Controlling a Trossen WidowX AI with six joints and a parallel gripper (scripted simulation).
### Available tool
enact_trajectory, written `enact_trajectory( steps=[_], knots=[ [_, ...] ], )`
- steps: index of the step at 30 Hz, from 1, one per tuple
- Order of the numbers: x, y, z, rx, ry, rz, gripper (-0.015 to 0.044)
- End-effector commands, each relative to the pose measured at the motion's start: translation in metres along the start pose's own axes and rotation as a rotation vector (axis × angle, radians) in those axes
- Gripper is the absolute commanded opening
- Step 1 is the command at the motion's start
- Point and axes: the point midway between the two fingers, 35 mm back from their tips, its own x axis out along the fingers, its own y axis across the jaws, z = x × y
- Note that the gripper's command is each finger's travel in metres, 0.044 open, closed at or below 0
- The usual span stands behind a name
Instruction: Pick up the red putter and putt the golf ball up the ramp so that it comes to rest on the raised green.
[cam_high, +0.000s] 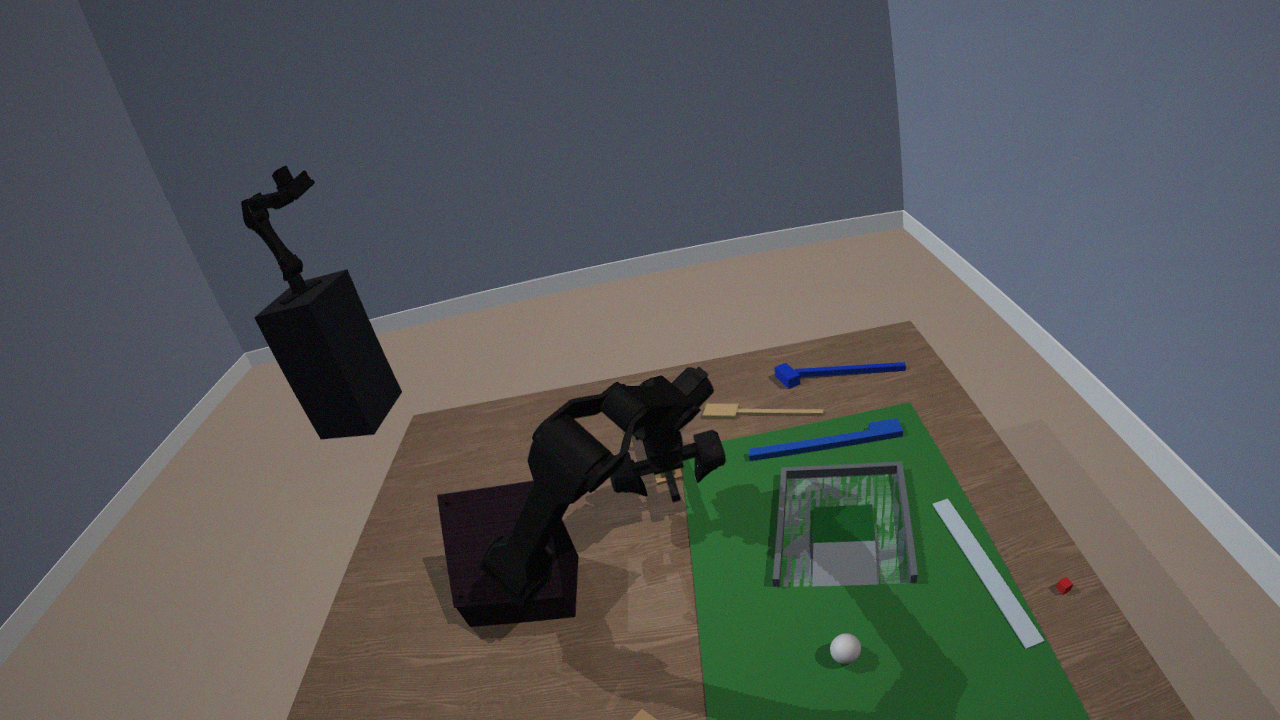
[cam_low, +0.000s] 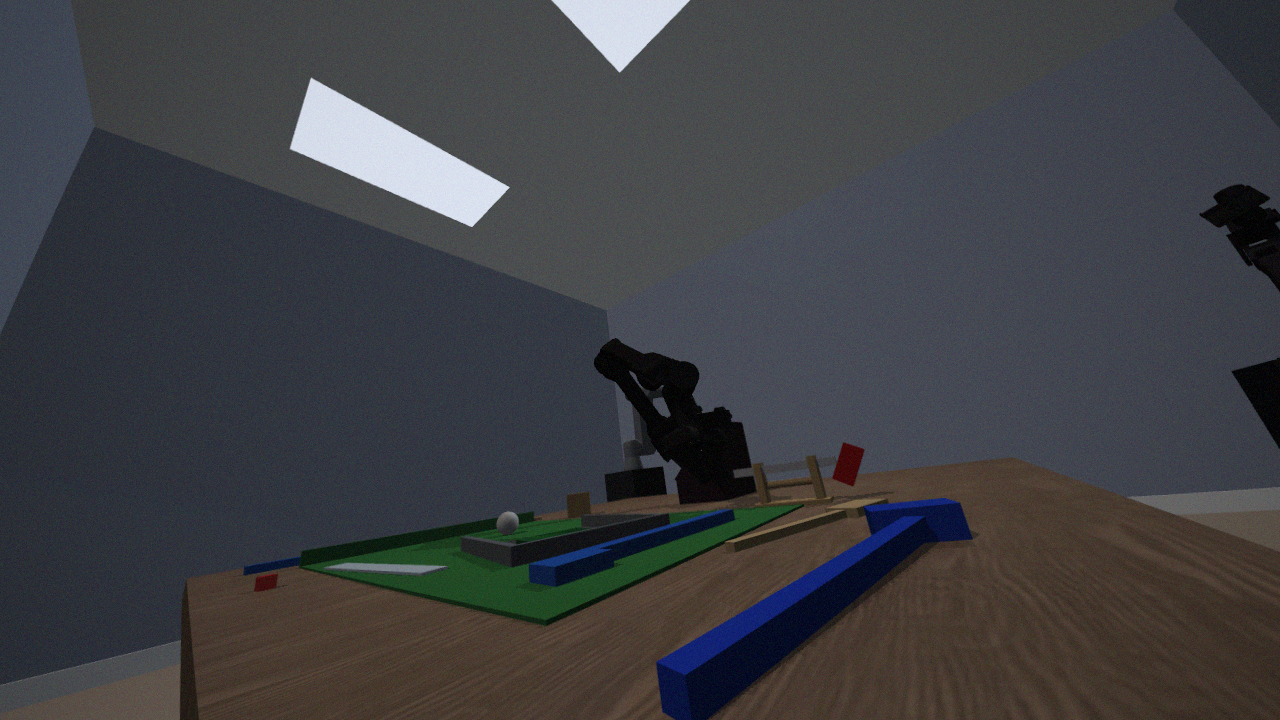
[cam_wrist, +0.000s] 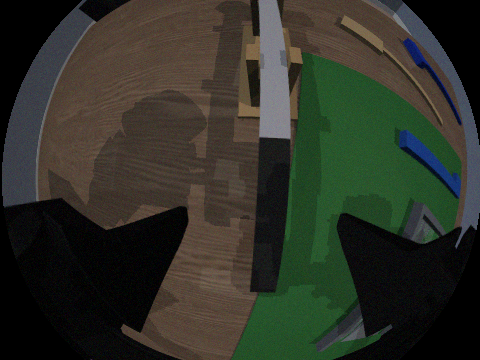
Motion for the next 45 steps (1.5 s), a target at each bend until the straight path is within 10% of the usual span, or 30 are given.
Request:
enact_trajectory(
  steps=[1,18,34,45],
  knots=[
    [0.004,-0.001,-0.001,-0.004,0.002,-0.006,0.0440],
    [0.025,-0.001,-0.007,-0.004,0.003,-0.006,0.0440],
    [0.022,-0.001,-0.006,0.000,-0.001,-0.005,0.0020],
    [0.000,-0.004,0.002,0.000,-0.004,-0.005,0.0000]
  ],
)
